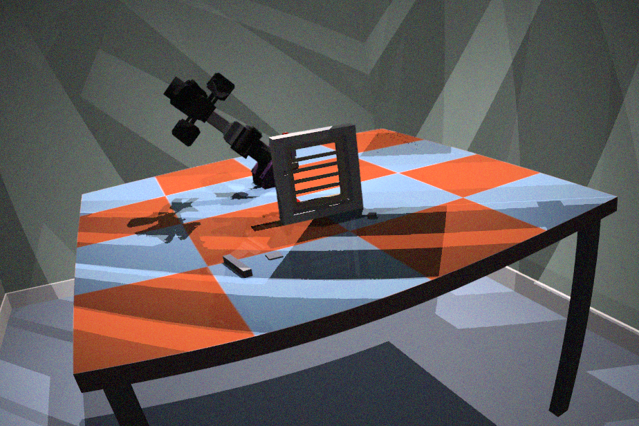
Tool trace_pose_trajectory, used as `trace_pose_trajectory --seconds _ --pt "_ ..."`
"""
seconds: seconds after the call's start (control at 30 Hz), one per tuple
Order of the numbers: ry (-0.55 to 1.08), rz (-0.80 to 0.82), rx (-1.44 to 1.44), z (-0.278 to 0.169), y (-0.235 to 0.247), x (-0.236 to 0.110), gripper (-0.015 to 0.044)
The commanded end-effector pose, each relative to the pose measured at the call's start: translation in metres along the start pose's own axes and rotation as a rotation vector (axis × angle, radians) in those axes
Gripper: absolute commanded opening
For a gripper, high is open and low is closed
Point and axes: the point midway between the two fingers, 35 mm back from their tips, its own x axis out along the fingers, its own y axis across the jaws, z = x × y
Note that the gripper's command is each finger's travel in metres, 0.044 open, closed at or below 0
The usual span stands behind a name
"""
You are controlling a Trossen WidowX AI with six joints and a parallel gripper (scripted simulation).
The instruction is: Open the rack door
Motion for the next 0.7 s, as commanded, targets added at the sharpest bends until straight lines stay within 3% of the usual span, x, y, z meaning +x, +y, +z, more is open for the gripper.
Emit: trace_pose_trajectory --seconds 0.0,0.1,0.67 --pt "0.005 0.000 0.002 -0.001 0.000 0.001 0.0374" --pt "0.080 -0.003 0.035 -0.012 0.005 0.008 0.0295" --pt "0.602 -0.092 0.139 -0.095 0.043 0.031 0.0295"
